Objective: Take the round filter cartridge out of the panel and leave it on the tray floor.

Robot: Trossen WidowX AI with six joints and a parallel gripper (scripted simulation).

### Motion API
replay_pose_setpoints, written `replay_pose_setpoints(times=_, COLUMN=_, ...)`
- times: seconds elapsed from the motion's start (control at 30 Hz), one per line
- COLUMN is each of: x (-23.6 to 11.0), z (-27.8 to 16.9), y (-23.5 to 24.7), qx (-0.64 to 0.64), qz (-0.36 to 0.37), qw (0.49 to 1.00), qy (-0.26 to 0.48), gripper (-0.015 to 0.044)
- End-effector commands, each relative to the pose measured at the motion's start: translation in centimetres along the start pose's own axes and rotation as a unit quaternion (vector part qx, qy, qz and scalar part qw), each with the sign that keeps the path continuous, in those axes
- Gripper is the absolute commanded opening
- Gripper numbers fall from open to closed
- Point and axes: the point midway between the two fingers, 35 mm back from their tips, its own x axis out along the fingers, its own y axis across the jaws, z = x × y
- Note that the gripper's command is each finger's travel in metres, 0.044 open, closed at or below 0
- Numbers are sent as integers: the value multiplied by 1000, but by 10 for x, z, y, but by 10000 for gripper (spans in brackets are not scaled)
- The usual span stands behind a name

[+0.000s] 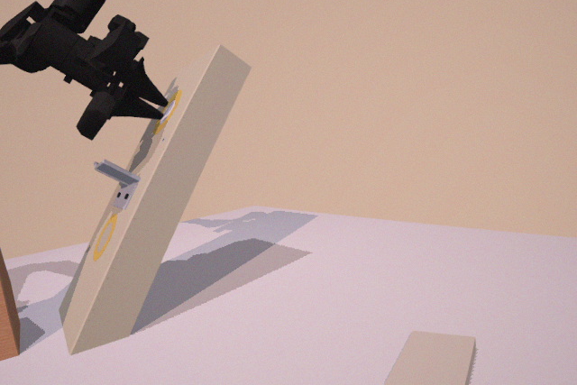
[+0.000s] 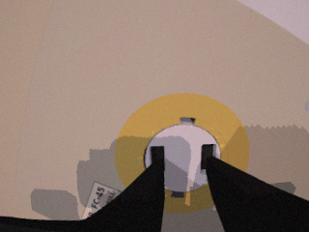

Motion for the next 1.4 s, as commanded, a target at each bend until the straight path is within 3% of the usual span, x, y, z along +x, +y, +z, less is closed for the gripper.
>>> replay_pose_setpoints(times=0.0, x=0, z=1, y=0, qx=2, qz=-1, qw=1000, qy=-2, gripper=118)
replay_pose_setpoints(times=1.37, x=14, z=1, y=0, qx=2, qz=0, qw=1000, qy=-2, gripper=118)
